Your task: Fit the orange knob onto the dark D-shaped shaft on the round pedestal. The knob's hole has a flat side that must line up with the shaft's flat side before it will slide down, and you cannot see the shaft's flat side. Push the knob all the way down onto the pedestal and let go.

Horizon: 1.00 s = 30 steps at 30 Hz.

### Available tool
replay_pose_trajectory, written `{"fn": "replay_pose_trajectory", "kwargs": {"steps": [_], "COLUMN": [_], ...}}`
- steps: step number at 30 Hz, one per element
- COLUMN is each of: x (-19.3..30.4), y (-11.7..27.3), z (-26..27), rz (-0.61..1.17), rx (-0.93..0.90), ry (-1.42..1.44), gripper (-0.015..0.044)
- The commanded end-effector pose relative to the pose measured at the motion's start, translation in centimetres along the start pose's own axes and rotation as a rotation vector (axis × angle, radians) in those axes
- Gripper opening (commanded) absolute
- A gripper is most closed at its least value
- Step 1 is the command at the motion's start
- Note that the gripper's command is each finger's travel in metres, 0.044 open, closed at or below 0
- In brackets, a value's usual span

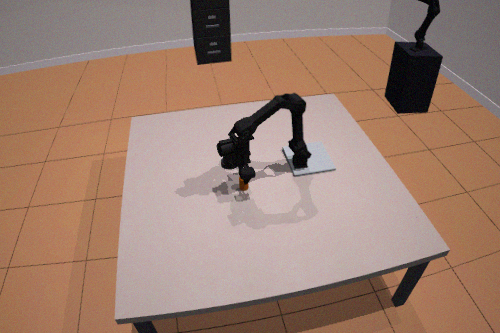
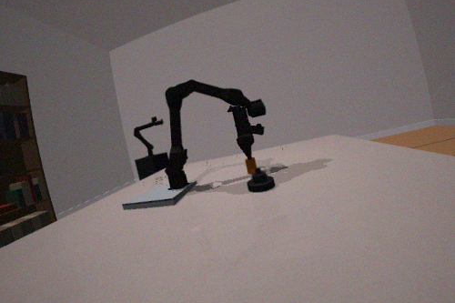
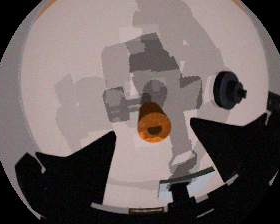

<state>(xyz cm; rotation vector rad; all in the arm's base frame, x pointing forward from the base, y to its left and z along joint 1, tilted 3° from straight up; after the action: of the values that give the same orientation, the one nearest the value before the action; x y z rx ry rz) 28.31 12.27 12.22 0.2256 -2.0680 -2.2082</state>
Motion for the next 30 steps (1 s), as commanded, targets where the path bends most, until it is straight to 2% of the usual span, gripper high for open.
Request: {"fn": "replay_pose_trajectory", "kwargs": {"steps": [1,30], "x": [0.1,0.3], "y": [-1.1,-5.6], "z": [-0.1,-0.2], "rz": [0.012,0.013], "rx": [0.008,0.008], "ry": [-0.004,-0.004], "gripper": [0.044,0.044]}}
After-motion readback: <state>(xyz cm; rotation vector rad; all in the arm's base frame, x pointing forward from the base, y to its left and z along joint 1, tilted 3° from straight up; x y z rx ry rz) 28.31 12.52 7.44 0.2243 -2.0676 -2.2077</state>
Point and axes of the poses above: the point midway between the two fingers, 35 mm back from their tips, its own y axis back along the fingers, its own z axis across the jaws, x = y × z, the point moved 3 cm from there along y, back along the fingers, and after that the axes turned 1 degree about -y, right-handed, at the moved point
